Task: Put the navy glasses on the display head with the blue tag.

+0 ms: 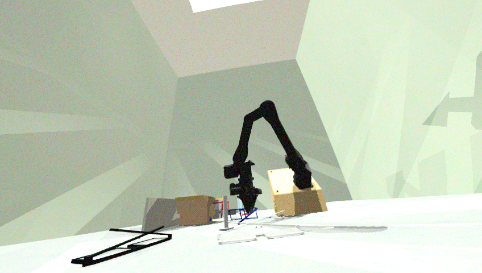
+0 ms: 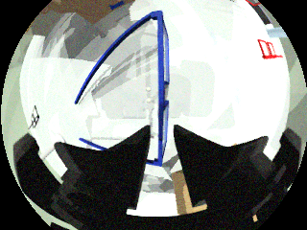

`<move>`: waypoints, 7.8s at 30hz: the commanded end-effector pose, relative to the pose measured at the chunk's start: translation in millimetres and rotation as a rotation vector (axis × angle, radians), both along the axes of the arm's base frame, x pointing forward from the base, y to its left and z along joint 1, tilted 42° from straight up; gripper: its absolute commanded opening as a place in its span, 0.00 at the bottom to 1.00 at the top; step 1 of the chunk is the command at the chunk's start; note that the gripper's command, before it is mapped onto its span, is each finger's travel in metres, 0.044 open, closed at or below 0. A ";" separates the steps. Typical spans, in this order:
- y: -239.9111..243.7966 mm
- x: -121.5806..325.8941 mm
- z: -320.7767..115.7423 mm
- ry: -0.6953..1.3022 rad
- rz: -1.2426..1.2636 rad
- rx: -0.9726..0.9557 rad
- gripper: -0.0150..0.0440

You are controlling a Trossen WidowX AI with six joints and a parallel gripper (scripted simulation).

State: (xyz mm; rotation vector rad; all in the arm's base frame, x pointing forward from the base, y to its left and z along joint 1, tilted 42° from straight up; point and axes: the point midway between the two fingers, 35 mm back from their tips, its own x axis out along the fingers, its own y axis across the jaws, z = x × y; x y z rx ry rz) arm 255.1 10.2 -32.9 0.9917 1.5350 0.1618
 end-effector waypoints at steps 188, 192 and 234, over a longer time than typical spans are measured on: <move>141.8 -53.8 170.4 0.011 -0.004 0.018 0.25; 142.4 -55.9 170.7 0.011 -0.004 0.018 0.25; 143.2 -61.0 170.7 0.011 -0.004 0.018 0.25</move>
